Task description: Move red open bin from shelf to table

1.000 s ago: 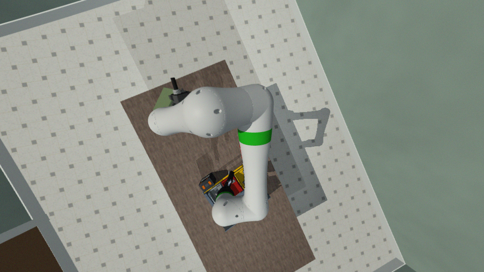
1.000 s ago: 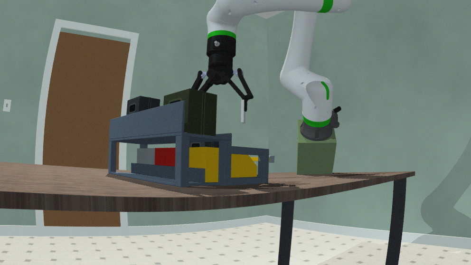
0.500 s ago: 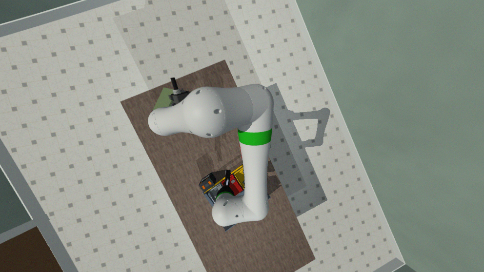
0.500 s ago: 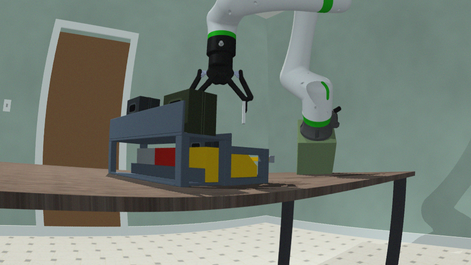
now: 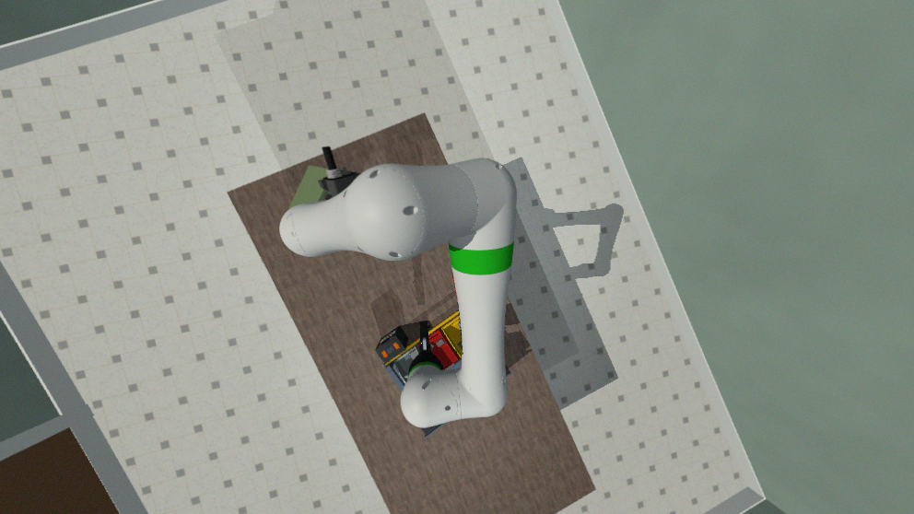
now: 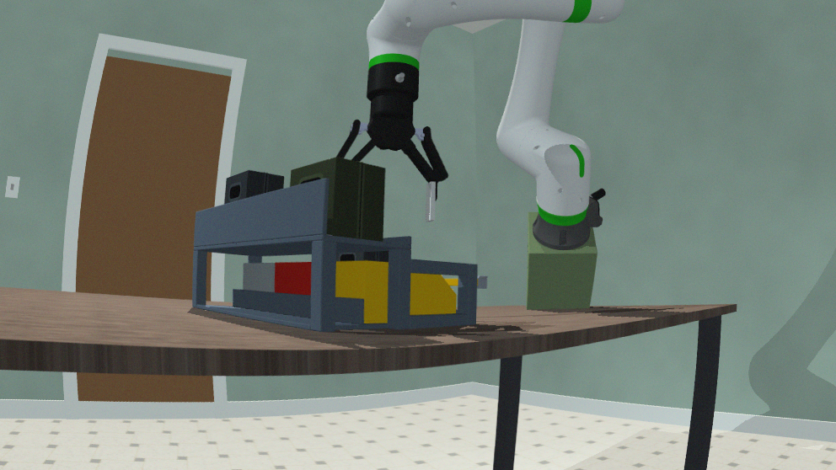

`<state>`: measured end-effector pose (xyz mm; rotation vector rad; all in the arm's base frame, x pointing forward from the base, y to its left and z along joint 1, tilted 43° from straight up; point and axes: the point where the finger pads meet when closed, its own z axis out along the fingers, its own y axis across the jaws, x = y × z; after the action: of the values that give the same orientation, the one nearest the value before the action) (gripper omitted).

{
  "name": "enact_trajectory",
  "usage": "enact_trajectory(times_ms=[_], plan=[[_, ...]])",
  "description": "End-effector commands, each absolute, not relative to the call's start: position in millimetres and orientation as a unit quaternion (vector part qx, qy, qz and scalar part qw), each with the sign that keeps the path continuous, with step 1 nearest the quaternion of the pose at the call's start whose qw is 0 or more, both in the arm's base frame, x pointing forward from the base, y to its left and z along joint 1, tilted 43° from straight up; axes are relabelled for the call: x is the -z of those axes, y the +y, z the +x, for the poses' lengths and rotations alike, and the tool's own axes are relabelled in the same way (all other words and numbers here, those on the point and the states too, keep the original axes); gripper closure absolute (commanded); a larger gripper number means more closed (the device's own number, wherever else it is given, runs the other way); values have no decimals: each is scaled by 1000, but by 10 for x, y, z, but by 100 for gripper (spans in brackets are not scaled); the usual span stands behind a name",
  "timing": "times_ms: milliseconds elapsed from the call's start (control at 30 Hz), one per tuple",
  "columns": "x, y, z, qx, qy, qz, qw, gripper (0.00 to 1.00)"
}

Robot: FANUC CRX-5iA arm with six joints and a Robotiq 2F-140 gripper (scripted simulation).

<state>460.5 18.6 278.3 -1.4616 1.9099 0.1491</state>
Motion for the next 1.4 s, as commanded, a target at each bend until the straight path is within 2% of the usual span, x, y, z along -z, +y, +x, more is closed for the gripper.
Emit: enact_trajectory(times_ms=[0, 267, 667, 833, 1233, 1267, 1367], plan=[[-2784, 184, 4606, -58, 739, -567, 359, 0], [-2784, 184, 4606, -11, 659, -658, 363, 0], [-2784, 184, 4606, -11, 659, -658, 363, 0], [-2784, 184, 4606, 36, 568, -738, 362, 0], [-2784, 184, 4606, 36, 568, -738, 362, 0], [-2784, 184, 4606, 36, 568, -738, 362, 72], [-2784, 184, 4606, 36, 568, -738, 362, 72]])
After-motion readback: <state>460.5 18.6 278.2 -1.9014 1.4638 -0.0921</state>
